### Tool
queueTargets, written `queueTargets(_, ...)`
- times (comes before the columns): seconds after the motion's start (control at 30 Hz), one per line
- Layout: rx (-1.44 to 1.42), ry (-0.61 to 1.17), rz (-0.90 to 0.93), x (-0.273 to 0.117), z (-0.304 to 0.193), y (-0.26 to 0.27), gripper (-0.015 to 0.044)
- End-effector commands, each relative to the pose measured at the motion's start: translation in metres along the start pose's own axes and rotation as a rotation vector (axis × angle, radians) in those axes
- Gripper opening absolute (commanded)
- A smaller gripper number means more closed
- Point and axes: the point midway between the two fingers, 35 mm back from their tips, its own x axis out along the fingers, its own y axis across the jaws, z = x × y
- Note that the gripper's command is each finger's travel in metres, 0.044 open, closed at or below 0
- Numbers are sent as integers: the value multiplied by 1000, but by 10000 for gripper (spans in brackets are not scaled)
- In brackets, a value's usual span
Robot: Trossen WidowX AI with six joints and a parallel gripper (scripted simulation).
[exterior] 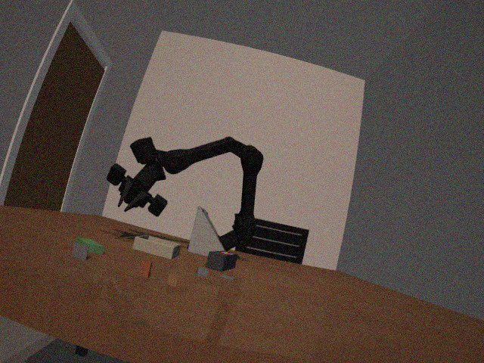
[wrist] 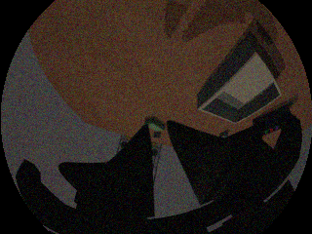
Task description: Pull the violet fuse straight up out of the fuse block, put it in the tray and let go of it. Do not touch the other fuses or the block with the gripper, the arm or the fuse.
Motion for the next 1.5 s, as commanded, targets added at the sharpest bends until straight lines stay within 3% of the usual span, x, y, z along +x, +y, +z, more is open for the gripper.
queueTargets(0.0,-236,-150,-127,6,-42,-55,73)
queueTargets(0.33,-536,-316,-367,-2,-79,-149,73)
queueTargets(0.73,-857,-436,-698,-41,-105,-265,73)
queueTargets(1.47,-860,-437,-701,-32,-98,-272,73)
